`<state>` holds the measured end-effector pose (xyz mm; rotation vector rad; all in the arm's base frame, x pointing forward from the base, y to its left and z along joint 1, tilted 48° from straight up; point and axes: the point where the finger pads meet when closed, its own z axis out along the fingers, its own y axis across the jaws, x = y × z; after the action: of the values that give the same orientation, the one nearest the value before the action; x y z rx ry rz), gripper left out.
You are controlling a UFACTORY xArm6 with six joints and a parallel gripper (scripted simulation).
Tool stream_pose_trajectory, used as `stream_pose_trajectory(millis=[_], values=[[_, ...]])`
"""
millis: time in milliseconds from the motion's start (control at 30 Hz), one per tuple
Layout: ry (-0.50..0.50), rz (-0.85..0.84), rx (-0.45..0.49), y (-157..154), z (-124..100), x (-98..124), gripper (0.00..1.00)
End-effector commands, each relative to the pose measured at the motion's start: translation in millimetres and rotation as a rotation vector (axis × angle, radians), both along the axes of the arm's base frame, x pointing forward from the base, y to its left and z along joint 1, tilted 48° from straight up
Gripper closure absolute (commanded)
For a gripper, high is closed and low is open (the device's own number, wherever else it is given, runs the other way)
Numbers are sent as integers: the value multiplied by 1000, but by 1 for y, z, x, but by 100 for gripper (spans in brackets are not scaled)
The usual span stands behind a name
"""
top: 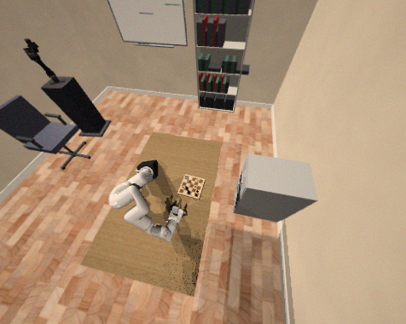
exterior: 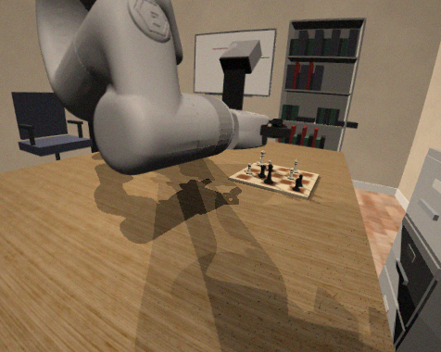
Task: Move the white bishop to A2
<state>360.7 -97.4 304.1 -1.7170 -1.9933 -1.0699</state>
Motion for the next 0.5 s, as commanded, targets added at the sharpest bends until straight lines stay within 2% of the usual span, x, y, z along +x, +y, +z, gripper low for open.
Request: stream_pose_trajectory(millis=[0, 267, 367, 467], values=[[0, -1, -1, 6, 6, -2, 0], [1, 27, -15, 9, 5, -2, 0], [0, 133, -68, 18, -4, 2, 0], [-4, 333, -171, 35, -20, 10, 0]])
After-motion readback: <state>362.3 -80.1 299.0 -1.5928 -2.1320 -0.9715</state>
